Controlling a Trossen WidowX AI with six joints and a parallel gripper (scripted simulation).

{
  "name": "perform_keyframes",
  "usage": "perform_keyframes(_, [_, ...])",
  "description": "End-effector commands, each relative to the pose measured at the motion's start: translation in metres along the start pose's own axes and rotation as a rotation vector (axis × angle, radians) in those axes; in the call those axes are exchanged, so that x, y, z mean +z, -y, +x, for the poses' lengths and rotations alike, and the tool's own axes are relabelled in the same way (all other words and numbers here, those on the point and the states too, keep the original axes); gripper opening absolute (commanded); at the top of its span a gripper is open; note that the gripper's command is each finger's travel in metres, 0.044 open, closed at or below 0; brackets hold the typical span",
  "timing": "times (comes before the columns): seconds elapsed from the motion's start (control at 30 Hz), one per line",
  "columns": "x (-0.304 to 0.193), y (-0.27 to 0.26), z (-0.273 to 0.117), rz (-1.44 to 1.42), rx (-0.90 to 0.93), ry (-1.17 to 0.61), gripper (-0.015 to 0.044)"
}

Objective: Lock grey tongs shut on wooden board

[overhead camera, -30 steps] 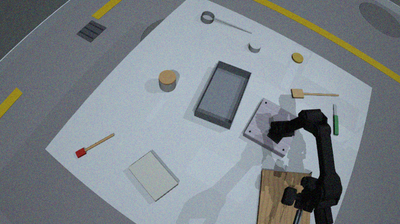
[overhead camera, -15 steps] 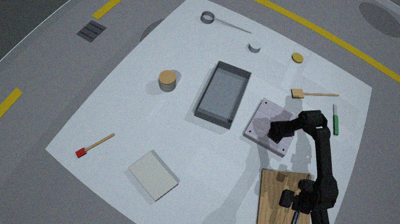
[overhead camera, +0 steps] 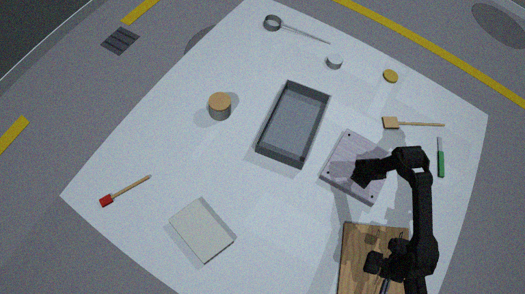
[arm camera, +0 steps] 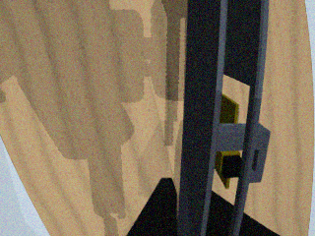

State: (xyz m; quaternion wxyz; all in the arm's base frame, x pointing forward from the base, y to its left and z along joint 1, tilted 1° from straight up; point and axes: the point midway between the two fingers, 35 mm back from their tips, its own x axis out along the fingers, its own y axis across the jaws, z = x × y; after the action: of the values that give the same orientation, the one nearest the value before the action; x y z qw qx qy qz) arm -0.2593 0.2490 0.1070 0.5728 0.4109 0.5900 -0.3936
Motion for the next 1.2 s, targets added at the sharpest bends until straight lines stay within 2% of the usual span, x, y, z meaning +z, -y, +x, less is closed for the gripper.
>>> perform_keyframes(0.0, [0.001, 0.0, 0.008, 0.003, -0.003, 0.004, -0.015])
perform_keyframes(1.1, [0.006, -0.002, 0.054, 0.003, -0.003, 0.004, -0.015])
perform_keyframes(1.17, [0.006, -0.003, 0.052, 0.002, 0.002, 0.003, -0.0097])
